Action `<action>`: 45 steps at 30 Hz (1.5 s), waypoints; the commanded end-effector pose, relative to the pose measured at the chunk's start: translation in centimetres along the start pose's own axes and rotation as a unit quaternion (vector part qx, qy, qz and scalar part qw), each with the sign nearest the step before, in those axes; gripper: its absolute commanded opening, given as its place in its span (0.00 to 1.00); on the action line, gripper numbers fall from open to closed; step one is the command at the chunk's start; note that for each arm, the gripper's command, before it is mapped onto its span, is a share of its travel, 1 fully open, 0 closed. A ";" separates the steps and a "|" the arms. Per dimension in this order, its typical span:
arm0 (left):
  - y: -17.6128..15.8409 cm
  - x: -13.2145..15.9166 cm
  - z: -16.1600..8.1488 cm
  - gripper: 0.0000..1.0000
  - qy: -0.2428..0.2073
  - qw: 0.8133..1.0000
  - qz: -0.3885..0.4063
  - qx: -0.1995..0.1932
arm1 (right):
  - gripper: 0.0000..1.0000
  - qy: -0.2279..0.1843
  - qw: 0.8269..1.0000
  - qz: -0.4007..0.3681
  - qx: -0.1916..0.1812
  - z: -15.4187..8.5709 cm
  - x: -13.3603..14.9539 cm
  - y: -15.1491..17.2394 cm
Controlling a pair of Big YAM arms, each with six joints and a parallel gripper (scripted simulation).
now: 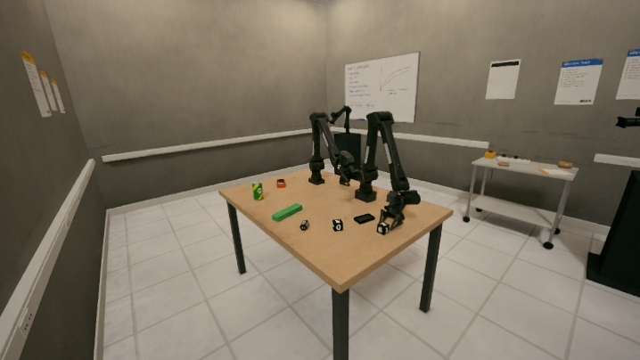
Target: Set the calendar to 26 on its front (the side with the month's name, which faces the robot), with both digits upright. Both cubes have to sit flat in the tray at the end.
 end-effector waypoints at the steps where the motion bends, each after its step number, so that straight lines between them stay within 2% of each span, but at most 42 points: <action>1: -0.3 -0.6 -1.5 0.69 -0.002 1.000 0.009 -0.006 | 1.00 -0.023 1.000 0.000 -0.005 0.7 -2.2 0.6; 3: 0.5 -1.3 -1.9 0.69 -0.004 1.000 0.019 -0.014 | 1.00 -0.023 1.000 0.000 -0.005 0.7 -2.2 0.6; 6: -0.1 -1.8 -2.9 1.00 -0.006 1.000 0.024 -0.017 | 1.00 -0.023 1.000 0.000 -0.005 0.7 -2.2 0.6; 8: 0.9 -2.4 -4.0 1.00 -0.008 0.999 0.034 -0.024 | 1.00 -0.023 1.000 0.000 -0.005 0.7 -2.2 0.6; 11: 1.2 -2.6 -7.1 1.00 -0.007 0.999 0.037 -0.027 | 1.00 -0.023 1.000 0.000 -0.005 0.7 -2.2 0.6; 13: 1.2 -2.6 -7.1 1.00 -0.007 0.999 0.037 -0.027 | 1.00 -0.023 1.000 0.000 -0.005 0.7 -2.2 0.6; 17: 1.1 -2.5 -10.4 1.00 -0.004 0.999 0.038 -0.027 | 1.00 -0.023 1.000 0.000 -0.005 0.7 -2.2 0.6; 19: 0.8 -0.8 -9.8 1.00 0.000 1.000 0.015 -0.010 | 1.00 -0.023 1.000 0.000 -0.005 0.7 -2.2 0.6; 25: 0.4 -0.4 -8.5 1.00 0.002 1.000 0.010 0.008 | 1.00 -0.023 1.000 0.000 -0.005 0.7 -2.2 0.6; 28: 1.0 -1.3 -8.6 0.69 0.005 0.999 0.038 -0.001 | 1.00 -0.024 1.000 0.002 -0.002 0.3 -2.4 0.2; 30: 1.0 -1.3 -8.6 0.69 0.005 0.999 0.038 -0.001 | 1.00 -0.024 1.000 0.002 -0.002 0.3 -2.4 0.2; 32: 1.4 -2.1 -8.1 0.69 0.015 0.998 0.058 -0.004 | 1.00 -0.033 0.999 0.007 0.013 -1.3 -3.6 -1.8; 33: 1.7 -2.8 -7.6 0.69 0.021 0.998 0.059 -0.002 | 1.00 -0.014 1.000 0.010 0.023 -2.4 -1.9 -2.8; 34: 1.6 -3.1 -6.9 0.69 0.029 0.998 0.053 0.008 | 1.00 -0.015 0.999 0.012 0.030 -3.1 -2.0 -3.6; 36: 1.2 -3.7 -4.7 0.69 0.054 0.997 0.041 0.035 | 1.00 -0.016 0.999 0.017 0.046 -4.9 -2.1 -5.5; 39: 0.3 -6.2 -1.2 0.69 0.111 0.990 0.046 0.070 | 1.00 -0.019 0.997 0.026 0.074 -8.0 -2.0 -8.4; 45: -3.6 -9.8 4.3 0.69 0.232 0.962 0.074 0.123 | 1.00 -0.022 0.993 0.037 0.108 -11.7 -1.6 -11.4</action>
Point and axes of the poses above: on each arm, the point where the finger pads meet when closed, its own z axis out along the fingers, its own y axis across the jaws, x = y × z, the point moved 2 cm from there along -z, back along the fingers, and after that the axes turned 5 degrees about z, right-handed, at the moved point
